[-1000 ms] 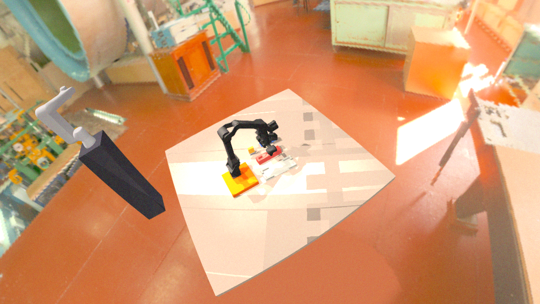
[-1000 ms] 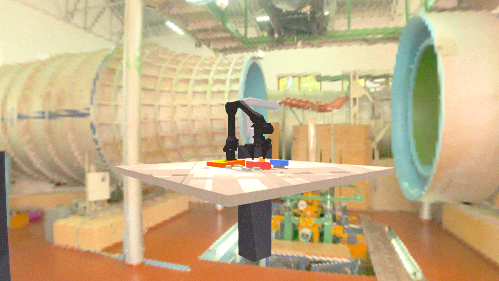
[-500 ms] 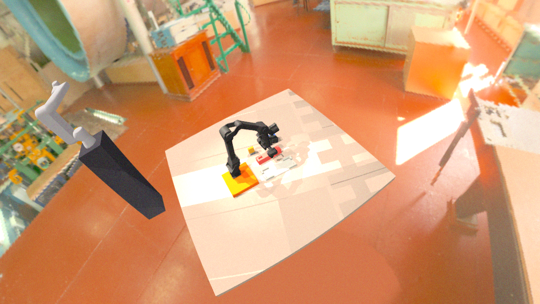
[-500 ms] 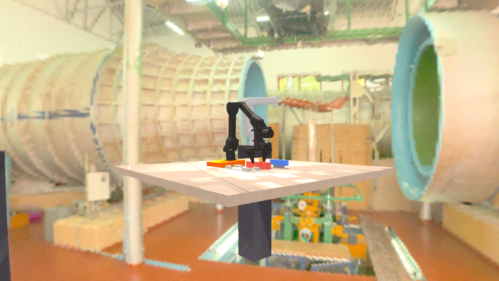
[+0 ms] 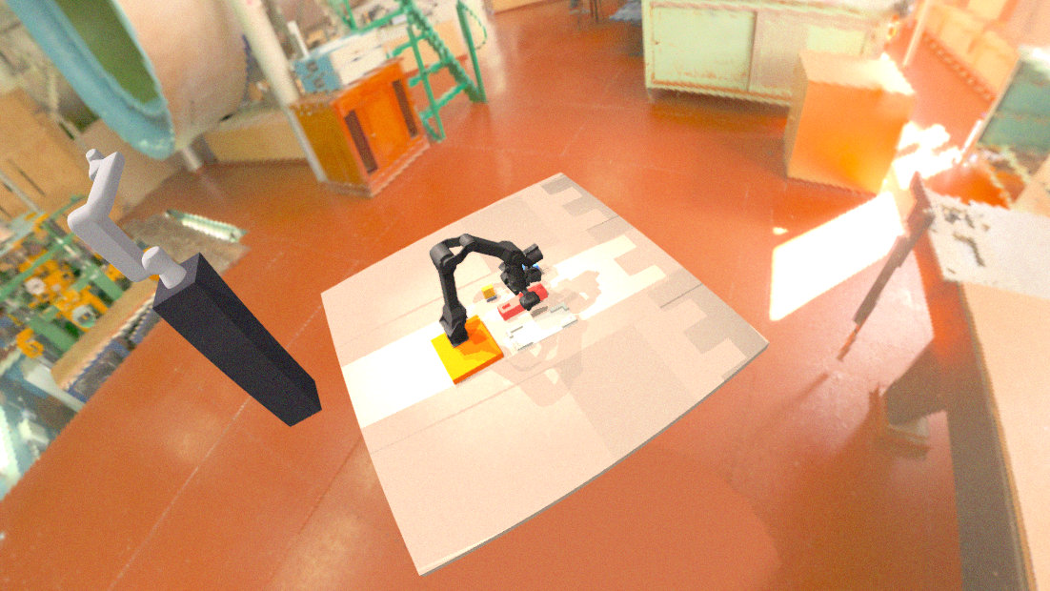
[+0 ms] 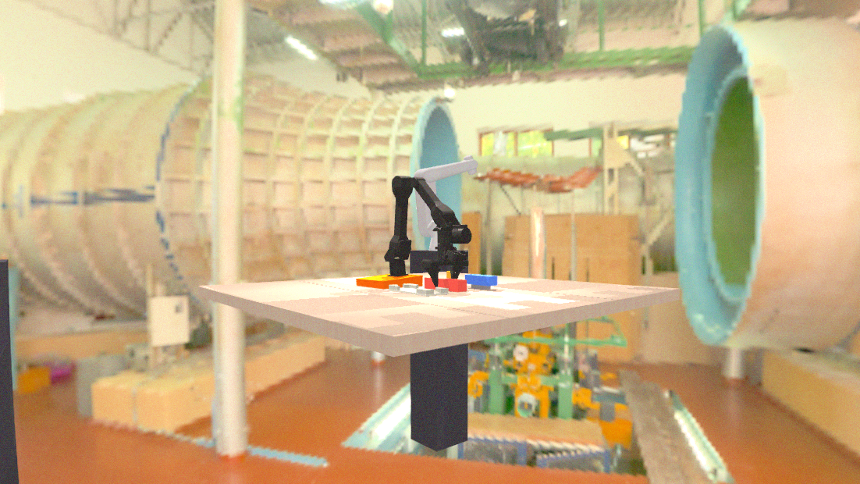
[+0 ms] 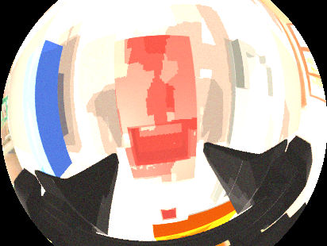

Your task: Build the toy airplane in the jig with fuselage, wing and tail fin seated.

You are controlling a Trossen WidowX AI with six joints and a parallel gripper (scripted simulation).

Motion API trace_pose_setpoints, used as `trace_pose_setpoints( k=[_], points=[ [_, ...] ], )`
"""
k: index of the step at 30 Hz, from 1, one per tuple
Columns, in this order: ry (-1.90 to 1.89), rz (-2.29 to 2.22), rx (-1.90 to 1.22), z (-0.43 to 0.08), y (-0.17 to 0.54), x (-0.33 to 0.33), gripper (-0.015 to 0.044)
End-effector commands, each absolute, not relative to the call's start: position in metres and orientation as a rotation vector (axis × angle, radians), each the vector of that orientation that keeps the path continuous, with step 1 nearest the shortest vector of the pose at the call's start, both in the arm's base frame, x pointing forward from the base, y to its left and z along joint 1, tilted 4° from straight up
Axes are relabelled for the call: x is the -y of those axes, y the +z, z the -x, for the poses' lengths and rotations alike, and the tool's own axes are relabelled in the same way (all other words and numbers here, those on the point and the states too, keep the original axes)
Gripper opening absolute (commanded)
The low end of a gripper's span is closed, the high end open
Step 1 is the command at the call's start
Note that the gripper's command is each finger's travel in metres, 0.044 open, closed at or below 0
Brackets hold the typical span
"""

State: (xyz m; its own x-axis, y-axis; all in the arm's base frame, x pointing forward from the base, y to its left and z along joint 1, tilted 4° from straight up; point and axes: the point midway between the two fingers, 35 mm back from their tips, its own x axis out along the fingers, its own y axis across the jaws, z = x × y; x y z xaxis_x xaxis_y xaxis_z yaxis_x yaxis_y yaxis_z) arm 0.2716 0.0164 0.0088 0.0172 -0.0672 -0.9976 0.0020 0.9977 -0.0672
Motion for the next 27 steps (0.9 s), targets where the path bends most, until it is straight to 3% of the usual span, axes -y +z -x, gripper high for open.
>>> trace_pose_setpoints(
  k=[1,6,13,19,27],
  points=[
    [-0.047,0.052,-1.561,-0.270,0.006,-0.017,0.0335],
    [-0.047,0.052,-1.561,-0.270,0.006,-0.017,0.0204],
    [-0.047,0.052,-1.561,-0.270,0.006,-0.017,0.0157],
    [-0.047,0.052,-1.561,-0.272,0.016,-0.018,0.0000],
    [-0.047,0.052,-1.560,-0.276,0.040,-0.020,0.0000]
  ],
)
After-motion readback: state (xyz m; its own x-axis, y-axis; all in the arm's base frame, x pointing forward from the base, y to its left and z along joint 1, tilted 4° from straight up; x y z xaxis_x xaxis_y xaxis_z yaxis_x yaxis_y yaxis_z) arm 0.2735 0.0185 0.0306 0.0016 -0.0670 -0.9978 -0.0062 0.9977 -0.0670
